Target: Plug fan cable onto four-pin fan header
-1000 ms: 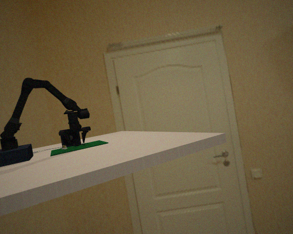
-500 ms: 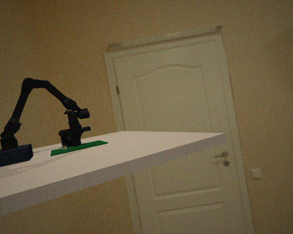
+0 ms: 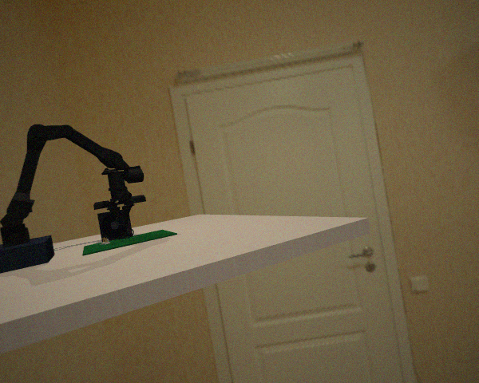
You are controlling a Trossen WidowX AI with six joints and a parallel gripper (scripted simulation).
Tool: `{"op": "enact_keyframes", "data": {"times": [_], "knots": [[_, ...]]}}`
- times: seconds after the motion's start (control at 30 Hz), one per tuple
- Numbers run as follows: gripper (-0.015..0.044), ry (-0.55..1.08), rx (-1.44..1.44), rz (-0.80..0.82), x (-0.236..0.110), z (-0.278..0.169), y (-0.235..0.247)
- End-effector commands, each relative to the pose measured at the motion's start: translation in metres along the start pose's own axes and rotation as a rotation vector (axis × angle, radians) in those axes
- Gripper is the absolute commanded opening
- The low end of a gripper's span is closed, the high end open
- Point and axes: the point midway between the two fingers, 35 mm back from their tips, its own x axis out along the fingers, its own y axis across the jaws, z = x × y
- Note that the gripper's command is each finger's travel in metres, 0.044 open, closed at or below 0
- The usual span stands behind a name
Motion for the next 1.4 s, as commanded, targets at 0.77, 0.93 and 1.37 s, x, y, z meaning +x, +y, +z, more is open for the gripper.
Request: {"op": "enact_keyframes", "data": {"times": [0.77,0.93,1.37], "knots": [[0.0000,0.005,0.895,-0.002,-0.003,-0.026,0.022],[0.0000,0.005,1.069,-0.002,-0.003,-0.031,0.026],[0.0000,0.006,1.521,-0.004,-0.002,-0.043,0.038]]}}
